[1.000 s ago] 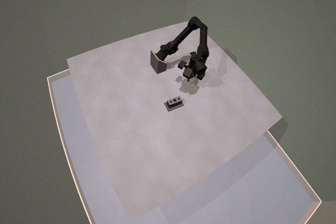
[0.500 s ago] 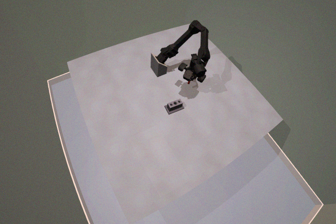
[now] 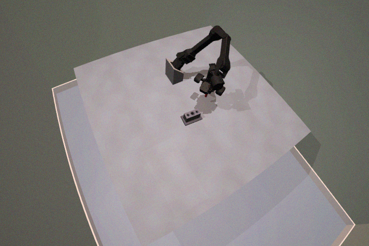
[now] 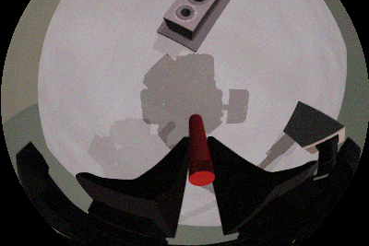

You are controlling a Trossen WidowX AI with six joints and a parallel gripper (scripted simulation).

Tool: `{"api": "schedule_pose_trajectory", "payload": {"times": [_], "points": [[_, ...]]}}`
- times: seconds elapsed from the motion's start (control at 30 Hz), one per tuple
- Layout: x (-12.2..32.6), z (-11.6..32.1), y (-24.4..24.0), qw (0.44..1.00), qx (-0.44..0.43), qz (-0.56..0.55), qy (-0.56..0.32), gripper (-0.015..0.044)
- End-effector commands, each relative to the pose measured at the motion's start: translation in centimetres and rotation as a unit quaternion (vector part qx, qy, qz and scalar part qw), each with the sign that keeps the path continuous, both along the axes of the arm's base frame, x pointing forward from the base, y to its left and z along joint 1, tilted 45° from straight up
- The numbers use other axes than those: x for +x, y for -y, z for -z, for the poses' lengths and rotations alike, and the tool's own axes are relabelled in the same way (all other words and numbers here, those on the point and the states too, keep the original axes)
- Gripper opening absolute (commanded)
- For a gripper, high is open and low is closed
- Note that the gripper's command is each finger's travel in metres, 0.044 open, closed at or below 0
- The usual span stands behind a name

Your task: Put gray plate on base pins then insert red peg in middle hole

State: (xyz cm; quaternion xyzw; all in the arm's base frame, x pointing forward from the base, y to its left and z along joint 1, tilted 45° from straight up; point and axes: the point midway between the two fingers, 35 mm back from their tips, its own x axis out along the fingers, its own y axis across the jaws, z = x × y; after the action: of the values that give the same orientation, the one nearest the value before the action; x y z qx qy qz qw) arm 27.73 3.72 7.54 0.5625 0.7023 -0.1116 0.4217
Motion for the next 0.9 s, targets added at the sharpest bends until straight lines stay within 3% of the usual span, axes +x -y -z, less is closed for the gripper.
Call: {"api": "schedule_pose_trajectory", "payload": {"times": [0.0,0.87], "points": [[1.0,0.5,0.9,1.0,-0.004,-0.002,0.006,0.0],[4.9,5.5,6.0,1.0,-0.004,-0.003,0.009,0.0]]}}
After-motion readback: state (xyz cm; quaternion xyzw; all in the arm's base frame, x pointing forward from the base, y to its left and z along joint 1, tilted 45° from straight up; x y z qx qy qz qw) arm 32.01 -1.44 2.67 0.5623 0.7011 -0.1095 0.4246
